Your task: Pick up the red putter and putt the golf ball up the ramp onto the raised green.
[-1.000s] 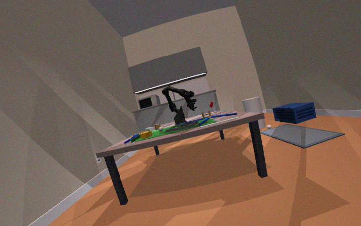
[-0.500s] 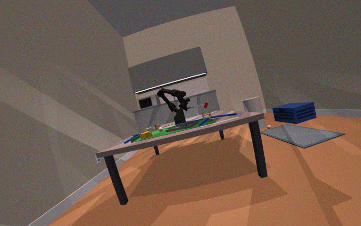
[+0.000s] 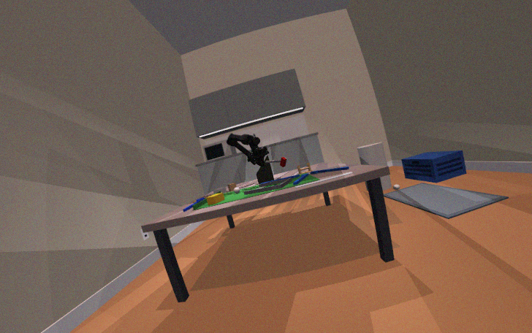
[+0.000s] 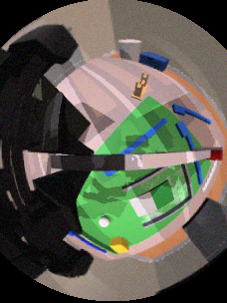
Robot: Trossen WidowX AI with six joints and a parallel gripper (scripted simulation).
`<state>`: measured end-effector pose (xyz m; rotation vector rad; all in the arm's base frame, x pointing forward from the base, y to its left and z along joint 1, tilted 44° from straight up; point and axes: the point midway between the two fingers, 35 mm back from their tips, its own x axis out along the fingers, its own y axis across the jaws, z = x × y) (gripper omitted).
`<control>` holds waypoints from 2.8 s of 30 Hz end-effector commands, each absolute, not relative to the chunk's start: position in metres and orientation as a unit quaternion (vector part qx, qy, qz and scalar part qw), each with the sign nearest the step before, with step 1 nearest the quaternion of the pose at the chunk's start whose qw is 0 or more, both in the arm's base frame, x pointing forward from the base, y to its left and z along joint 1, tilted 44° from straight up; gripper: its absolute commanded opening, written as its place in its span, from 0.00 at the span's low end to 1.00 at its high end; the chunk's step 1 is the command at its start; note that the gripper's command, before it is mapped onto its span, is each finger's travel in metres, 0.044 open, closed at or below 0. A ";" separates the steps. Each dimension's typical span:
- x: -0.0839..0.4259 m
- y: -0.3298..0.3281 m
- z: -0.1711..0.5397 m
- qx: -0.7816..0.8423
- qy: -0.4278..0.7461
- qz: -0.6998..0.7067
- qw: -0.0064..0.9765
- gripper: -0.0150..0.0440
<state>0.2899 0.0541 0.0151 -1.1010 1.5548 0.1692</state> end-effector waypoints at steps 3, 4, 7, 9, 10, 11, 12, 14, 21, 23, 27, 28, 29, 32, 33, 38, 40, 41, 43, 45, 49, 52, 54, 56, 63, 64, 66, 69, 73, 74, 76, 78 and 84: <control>0.287 0.023 0.047 -0.408 0.663 -0.022 0.628 0.25; 0.286 0.018 0.052 -0.398 0.662 -0.036 0.634 0.25; 0.283 0.004 0.065 -0.369 0.658 -0.078 0.652 0.25; 0.280 -0.005 0.073 -0.349 0.654 -0.106 0.663 0.25; 0.278 -0.010 0.077 -0.338 0.651 -0.120 0.668 0.25; 0.277 -0.014 0.081 -0.328 0.649 -0.134 0.673 0.25; 0.275 -0.019 0.085 -0.318 0.646 -0.148 0.678 0.25; 0.271 -0.028 0.093 -0.297 0.639 -0.176 0.687 0.25; 0.253 -0.058 0.120 -0.223 0.608 -0.272 0.711 0.25; 0.247 -0.066 0.127 -0.202 0.597 -0.299 0.716 0.25; 0.234 -0.081 0.140 -0.161 0.573 -0.350 0.723 0.25; 0.232 -0.083 0.142 -0.156 0.570 -0.357 0.723 0.25; 0.232 -0.084 0.142 -0.154 0.569 -0.359 0.724 0.25; 0.232 -0.084 0.142 -0.154 0.569 -0.359 0.724 0.25; 0.232 -0.084 0.142 -0.154 0.569 -0.359 0.724 0.25; 0.232 -0.087 0.139 -0.154 0.569 -0.359 0.724 0.25; 0.233 -0.091 0.135 -0.154 0.569 -0.359 0.724 0.25; 0.234 -0.094 0.132 -0.153 0.569 -0.359 0.724 0.25; 0.234 -0.100 0.125 -0.154 0.569 -0.359 0.724 0.25; 0.235 -0.107 0.119 -0.154 0.568 -0.360 0.724 0.25; 0.235 -0.112 0.114 -0.155 0.568 -0.360 0.724 0.25; 0.235 -0.113 0.113 -0.155 0.568 -0.360 0.724 0.25; 0.236 -0.114 0.111 -0.154 0.568 -0.360 0.724 0.25; 0.236 -0.116 0.109 -0.154 0.568 -0.360 0.724 0.25; 0.237 -0.124 0.101 -0.155 0.568 -0.360 0.724 0.25; 0.237 -0.125 0.100 -0.155 0.568 -0.360 0.724 0.25; 0.237 -0.128 0.098 -0.155 0.568 -0.360 0.724 0.25; 0.238 -0.131 0.094 -0.155 0.568 -0.360 0.724 0.25; 0.238 -0.133 0.093 -0.155 0.568 -0.361 0.724 0.25; 0.238 -0.133 0.093 -0.155 0.568 -0.361 0.724 0.25; 0.237 -0.132 0.096 -0.152 0.566 -0.365 0.723 0.25; 0.237 -0.132 0.096 -0.152 0.566 -0.365 0.723 0.25; 0.237 -0.133 0.097 -0.152 0.566 -0.365 0.723 0.25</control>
